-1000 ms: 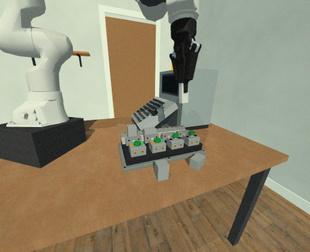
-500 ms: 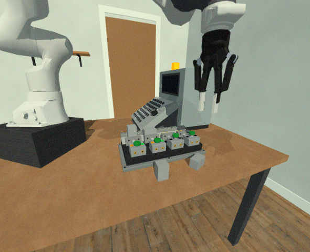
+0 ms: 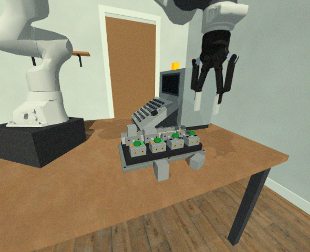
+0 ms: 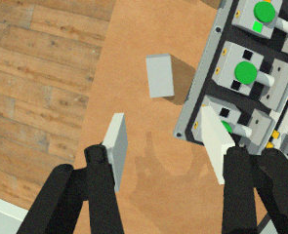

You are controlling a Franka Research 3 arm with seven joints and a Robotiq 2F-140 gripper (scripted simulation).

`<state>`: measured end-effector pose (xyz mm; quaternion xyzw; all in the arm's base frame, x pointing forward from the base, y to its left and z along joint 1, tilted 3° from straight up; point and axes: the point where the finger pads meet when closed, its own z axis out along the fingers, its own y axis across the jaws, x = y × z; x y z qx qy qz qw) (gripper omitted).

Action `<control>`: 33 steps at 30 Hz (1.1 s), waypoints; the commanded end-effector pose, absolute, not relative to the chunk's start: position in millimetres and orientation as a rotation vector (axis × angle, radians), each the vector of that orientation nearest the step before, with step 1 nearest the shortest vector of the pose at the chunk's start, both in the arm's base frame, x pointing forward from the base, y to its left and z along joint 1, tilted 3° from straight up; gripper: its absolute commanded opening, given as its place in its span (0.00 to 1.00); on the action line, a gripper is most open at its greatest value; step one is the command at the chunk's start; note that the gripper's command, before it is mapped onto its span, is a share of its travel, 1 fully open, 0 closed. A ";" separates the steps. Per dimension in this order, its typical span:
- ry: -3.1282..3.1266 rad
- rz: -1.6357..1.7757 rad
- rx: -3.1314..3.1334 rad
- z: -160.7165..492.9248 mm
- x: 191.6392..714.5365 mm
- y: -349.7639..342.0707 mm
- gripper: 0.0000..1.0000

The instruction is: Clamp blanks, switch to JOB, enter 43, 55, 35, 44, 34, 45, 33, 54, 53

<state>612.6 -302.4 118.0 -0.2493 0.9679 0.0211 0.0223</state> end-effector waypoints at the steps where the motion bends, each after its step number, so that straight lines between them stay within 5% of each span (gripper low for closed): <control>1: 2.994 0.068 -0.806 117.9 612.4 -300.3 0.40; 33: 2.994 0.068 -0.806 87.3 613.3 -298.7 0.40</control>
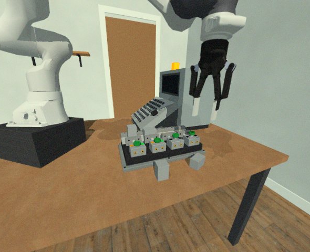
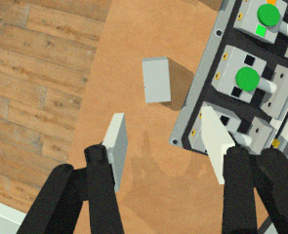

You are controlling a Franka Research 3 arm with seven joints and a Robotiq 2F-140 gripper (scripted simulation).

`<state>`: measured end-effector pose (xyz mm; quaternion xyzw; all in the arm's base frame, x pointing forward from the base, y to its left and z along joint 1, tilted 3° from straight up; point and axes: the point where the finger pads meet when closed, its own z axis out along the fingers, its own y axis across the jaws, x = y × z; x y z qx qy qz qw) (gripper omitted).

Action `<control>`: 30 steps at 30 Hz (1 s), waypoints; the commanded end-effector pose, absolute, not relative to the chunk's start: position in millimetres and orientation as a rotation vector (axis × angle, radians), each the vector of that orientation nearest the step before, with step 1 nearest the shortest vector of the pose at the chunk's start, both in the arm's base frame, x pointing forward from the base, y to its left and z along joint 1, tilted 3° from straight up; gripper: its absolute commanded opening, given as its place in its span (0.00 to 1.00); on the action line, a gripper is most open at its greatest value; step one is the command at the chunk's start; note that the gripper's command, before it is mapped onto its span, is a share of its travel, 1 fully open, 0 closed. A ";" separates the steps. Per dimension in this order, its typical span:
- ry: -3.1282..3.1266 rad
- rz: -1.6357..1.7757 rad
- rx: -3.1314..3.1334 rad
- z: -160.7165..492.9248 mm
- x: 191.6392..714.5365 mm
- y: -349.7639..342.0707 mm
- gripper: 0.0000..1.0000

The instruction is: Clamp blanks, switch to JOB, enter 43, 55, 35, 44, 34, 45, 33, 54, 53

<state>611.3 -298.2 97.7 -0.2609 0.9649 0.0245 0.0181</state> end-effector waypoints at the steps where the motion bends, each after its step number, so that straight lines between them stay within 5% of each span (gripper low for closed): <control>1: 2.994 0.068 -0.806 83.0 613.5 -298.5 0.40; 30: 2.994 0.068 -0.806 -38.3 617.2 -292.3 0.40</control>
